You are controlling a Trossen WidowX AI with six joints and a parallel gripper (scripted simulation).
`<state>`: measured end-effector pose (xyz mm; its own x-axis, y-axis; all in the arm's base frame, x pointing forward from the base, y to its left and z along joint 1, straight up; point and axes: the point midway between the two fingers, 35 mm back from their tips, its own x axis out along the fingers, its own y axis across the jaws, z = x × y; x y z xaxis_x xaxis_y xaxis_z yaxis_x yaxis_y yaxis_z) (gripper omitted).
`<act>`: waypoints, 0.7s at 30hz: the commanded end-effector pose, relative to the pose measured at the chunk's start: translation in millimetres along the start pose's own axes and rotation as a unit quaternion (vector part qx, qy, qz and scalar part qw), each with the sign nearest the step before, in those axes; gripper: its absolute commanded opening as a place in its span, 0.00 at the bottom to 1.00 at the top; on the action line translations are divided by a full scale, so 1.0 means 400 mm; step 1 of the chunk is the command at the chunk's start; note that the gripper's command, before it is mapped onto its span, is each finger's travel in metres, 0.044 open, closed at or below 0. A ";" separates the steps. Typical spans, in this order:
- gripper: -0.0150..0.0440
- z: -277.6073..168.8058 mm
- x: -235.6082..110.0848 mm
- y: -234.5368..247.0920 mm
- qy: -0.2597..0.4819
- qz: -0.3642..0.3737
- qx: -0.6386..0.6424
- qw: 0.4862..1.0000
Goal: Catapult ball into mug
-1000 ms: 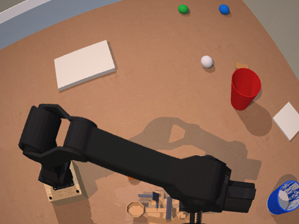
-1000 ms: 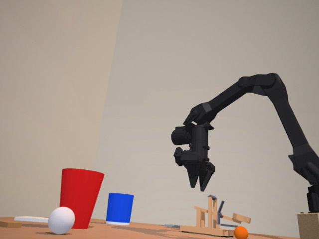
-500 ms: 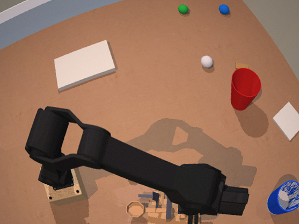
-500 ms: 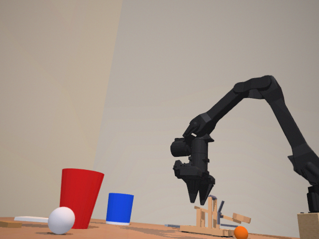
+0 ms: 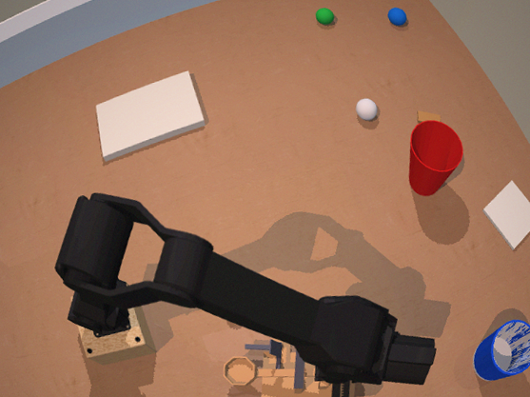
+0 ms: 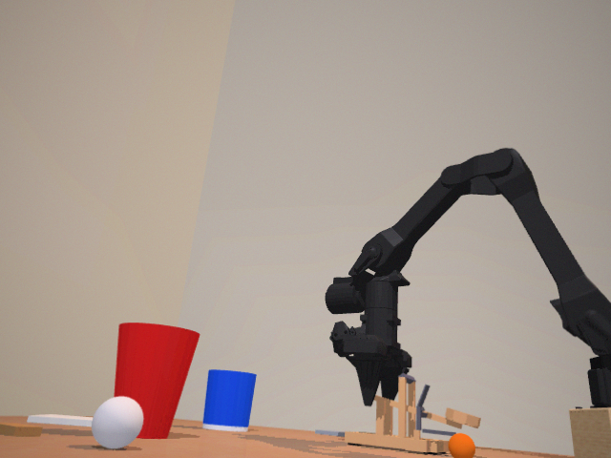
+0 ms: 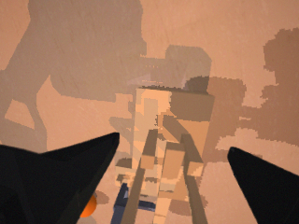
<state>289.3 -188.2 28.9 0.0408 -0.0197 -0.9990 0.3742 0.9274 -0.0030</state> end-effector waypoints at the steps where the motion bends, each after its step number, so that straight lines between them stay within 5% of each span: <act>1: 1.00 -0.007 0.024 0.000 0.005 0.000 0.002 1.000; 16: 1.00 -0.010 0.066 0.001 0.005 0.000 0.002 1.000; 21: 0.78 -0.005 0.059 0.001 0.002 0.000 0.000 1.000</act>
<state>288.2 -187.5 5.0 0.0366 -0.0172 -0.9992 0.3741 0.9274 -0.0023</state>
